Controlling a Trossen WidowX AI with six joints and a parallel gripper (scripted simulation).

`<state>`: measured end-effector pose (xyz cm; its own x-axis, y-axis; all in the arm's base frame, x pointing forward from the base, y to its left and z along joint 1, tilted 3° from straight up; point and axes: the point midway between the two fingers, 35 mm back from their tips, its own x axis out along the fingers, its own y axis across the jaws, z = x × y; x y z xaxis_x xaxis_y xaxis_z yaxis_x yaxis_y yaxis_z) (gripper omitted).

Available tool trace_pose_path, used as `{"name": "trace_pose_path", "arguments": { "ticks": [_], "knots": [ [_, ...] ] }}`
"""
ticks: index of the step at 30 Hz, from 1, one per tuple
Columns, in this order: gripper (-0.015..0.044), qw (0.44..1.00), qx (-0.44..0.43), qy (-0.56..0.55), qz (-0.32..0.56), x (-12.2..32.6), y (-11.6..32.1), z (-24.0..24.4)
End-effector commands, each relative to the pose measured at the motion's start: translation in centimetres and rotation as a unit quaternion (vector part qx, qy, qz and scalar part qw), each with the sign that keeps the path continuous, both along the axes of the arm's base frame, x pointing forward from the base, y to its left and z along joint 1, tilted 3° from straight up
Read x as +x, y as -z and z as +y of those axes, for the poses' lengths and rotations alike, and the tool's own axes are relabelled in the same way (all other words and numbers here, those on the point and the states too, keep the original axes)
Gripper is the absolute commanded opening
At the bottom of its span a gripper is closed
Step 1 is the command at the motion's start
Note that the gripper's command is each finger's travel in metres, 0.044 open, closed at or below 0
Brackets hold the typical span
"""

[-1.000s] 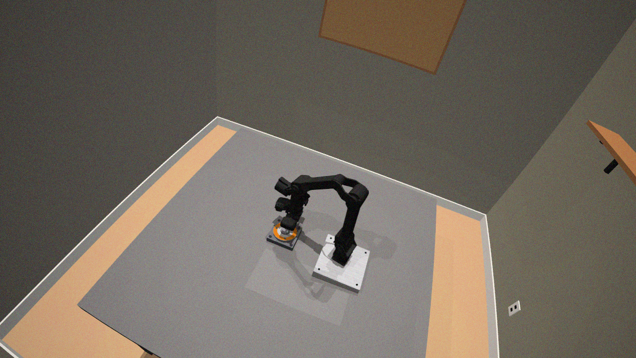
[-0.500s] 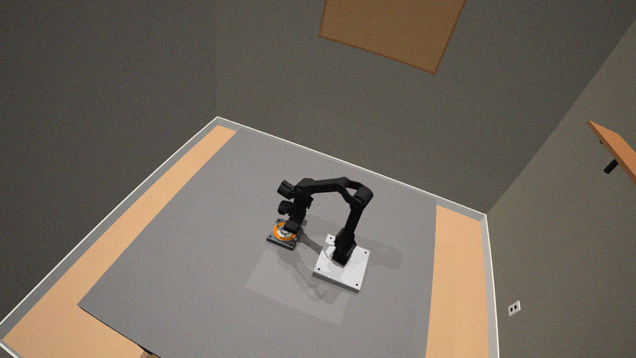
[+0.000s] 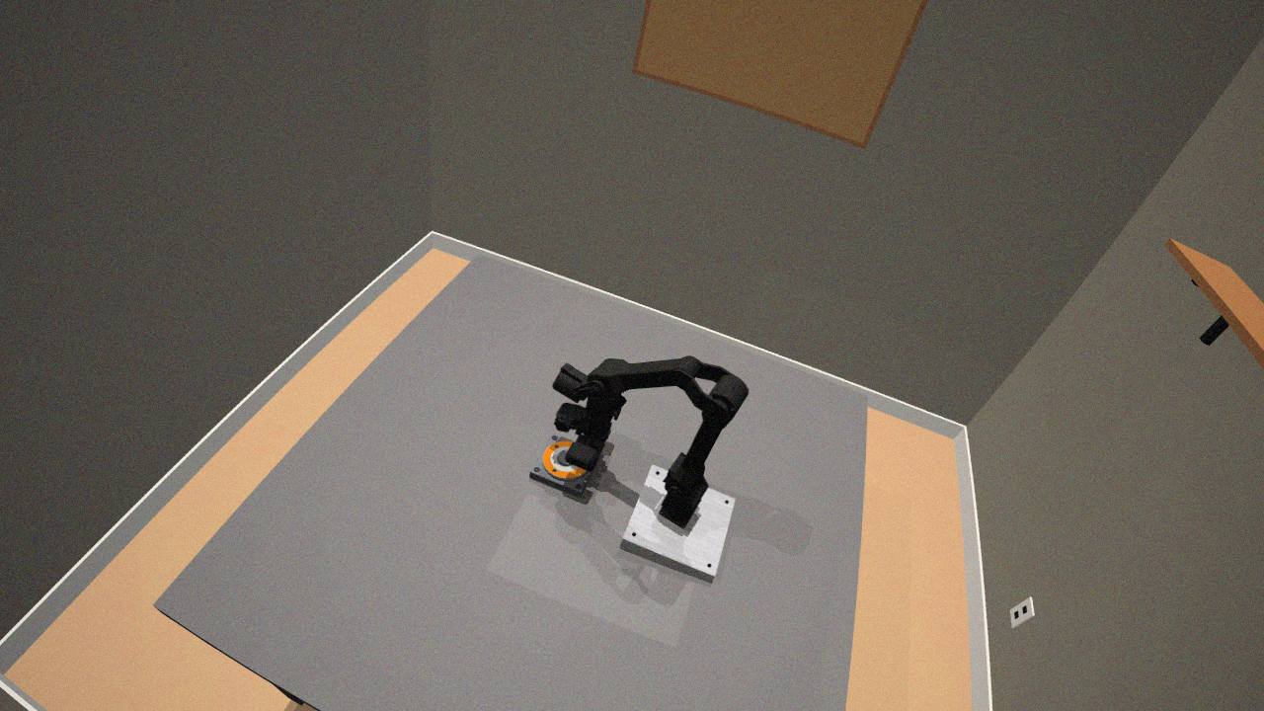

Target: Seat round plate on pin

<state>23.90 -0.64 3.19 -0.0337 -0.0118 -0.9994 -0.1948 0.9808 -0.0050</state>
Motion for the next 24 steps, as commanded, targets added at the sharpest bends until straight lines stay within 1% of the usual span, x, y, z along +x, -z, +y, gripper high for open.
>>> {"name": "trace_pose_path", "arguments": {
  "ticks": [1, 20, 24],
  "knots": [
    [0.0, 1.0, 0.002, 0.001, 0.0, -0.5, -0.1, 0.5],
    [0.0, 1.0, 0.003, 0.001, 0.0, -1.0, 0.0, 1.5],
    [0.0, 1.0, 0.003, 0.001, 0.0, -0.9, -1.1, 1.5]
  ]
}}
